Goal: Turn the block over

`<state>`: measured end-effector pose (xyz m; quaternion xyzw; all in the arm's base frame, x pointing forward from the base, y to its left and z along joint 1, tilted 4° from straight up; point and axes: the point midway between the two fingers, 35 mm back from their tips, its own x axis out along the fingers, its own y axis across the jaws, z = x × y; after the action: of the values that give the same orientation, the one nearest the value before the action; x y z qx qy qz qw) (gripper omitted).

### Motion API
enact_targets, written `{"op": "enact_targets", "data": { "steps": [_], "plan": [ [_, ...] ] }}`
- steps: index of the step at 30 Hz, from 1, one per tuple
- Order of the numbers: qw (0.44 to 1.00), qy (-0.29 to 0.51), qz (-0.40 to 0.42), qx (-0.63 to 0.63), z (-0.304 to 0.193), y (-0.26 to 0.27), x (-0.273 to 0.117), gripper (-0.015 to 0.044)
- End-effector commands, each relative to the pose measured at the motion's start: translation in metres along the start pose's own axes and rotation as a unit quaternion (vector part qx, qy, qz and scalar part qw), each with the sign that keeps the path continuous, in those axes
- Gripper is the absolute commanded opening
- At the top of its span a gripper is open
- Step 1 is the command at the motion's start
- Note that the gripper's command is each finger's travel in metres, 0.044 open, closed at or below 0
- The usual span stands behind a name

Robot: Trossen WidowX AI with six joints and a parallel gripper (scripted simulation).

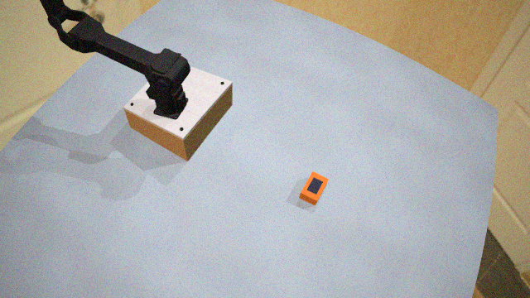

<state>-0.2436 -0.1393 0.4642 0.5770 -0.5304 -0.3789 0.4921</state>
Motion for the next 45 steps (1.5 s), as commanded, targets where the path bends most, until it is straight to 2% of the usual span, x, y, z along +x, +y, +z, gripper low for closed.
{"op": "enact_targets", "data": {
  "steps": [1, 4, 11, 20, 25, 29, 34, 40, 45],
  "plan": [
    [1.000, 0.001, 0.000, -0.003, -0.002, 0.000, 0.000, 0.0426],
    [0.999, 0.021, 0.004, -0.046, -0.026, 0.006, 0.000, 0.0440],
    [0.977, 0.084, -0.005, -0.195, -0.123, 0.017, 0.013, 0.0440],
    [0.903, 0.177, -0.025, -0.391, -0.257, -0.005, 0.031, 0.0440],
    [0.844, 0.220, -0.040, -0.487, -0.319, -0.035, 0.040, 0.0440],
    [0.810, 0.246, -0.049, -0.530, -0.349, -0.054, 0.044, 0.0440],
    [0.749, 0.301, -0.081, -0.585, -0.400, -0.104, 0.050, 0.0440],
    [0.692, 0.343, -0.102, -0.627, -0.433, -0.145, 0.053, 0.0440],
    [0.583, 0.411, -0.125, -0.690, -0.478, -0.213, 0.054, 0.0440]
  ]
}}
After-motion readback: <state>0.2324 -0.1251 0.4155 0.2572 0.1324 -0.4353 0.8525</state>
